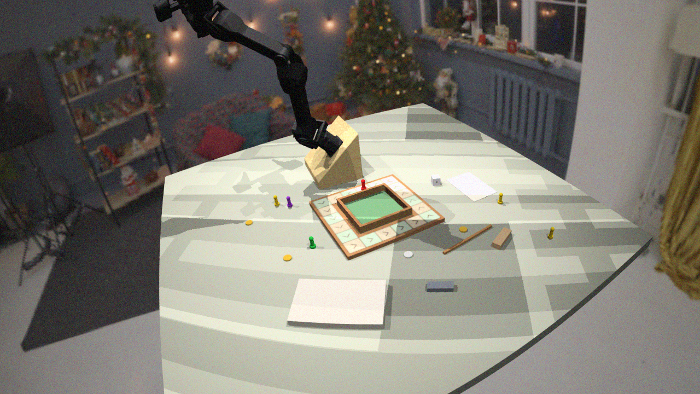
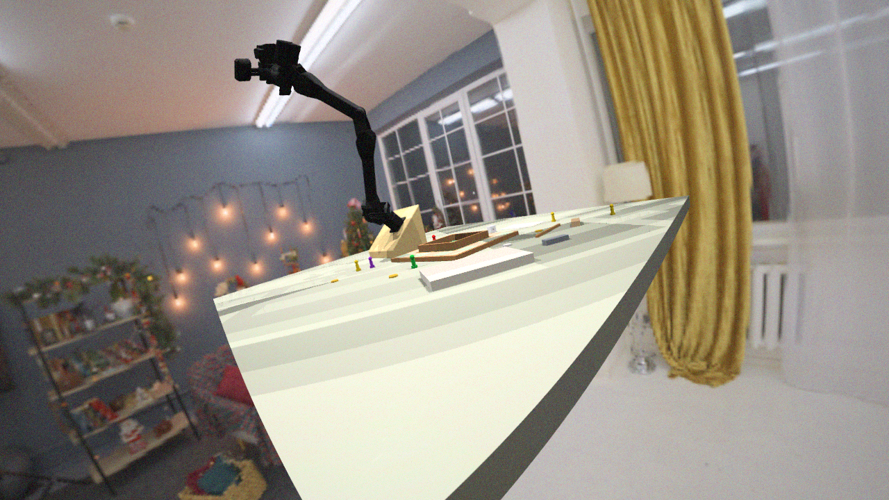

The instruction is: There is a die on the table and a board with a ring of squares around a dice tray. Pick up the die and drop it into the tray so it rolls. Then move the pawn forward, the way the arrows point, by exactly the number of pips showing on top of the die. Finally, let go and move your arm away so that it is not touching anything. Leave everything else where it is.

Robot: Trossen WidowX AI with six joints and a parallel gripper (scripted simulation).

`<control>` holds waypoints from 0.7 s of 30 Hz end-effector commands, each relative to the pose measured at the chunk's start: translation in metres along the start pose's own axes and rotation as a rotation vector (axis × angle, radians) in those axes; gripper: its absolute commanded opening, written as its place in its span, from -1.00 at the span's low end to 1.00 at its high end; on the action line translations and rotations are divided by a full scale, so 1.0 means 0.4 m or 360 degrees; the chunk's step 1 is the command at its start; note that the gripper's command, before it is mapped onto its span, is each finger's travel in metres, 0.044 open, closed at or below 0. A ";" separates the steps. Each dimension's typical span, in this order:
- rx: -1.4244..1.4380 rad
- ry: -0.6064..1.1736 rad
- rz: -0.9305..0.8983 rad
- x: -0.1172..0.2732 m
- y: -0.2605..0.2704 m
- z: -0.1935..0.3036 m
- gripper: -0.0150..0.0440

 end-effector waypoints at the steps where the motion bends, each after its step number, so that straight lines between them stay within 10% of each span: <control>1: 0.0007 0.0004 -0.0005 -0.001 0.001 0.002 0.78; 5: 0.0112 0.0115 -0.0126 -0.023 0.031 0.063 0.44; 21: -0.0118 0.0741 -0.0637 -0.088 0.254 0.414 0.44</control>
Point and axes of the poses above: the point midway between the two fingers, 35 mm back from their tips, its own x axis back along the fingers, its own y axis across the jaws, z = x × y, the point moved 3 cm from there along x, back along the fingers, and after that the axes turned 2 degrees about x, right-handed, at the moved point
